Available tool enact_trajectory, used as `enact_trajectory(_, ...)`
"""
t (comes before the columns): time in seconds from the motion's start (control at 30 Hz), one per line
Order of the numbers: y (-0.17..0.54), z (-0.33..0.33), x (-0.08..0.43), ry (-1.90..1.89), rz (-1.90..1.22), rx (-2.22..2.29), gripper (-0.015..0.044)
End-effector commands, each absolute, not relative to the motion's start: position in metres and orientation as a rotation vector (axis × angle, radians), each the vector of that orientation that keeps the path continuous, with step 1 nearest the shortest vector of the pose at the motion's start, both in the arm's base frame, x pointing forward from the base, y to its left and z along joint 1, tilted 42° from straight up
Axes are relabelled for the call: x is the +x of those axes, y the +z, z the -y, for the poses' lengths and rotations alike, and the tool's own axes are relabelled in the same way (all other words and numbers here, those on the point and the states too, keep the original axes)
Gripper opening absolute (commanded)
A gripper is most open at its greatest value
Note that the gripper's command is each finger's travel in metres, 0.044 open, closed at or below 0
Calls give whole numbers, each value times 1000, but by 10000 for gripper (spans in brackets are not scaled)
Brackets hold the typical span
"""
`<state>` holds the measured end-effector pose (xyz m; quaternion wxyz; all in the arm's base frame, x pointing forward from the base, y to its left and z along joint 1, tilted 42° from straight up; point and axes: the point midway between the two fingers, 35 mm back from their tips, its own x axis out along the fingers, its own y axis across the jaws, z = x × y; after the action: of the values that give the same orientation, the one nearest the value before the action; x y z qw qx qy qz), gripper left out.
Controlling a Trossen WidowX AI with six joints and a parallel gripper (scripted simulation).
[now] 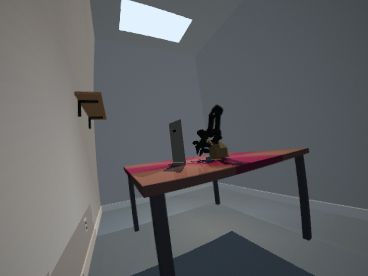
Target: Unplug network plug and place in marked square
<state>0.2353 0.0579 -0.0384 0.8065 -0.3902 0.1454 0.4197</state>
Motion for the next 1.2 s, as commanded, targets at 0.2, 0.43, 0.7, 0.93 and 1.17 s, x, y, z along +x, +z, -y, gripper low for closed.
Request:
enact_trajectory(0.2, -35, -53, 237, 902, -306, -842, 156)
enact_trajectory(0.43, -33, -50, 238, 903, -308, -843, 156)
enact_trajectory(0.7, -30, -46, 238, 904, -309, -844, 156)
enact_trajectory(0.93, -27, -43, 238, 905, -310, -845, 156)
enact_trajectory(1.17, -25, -39, 238, 906, -311, -846, 156)
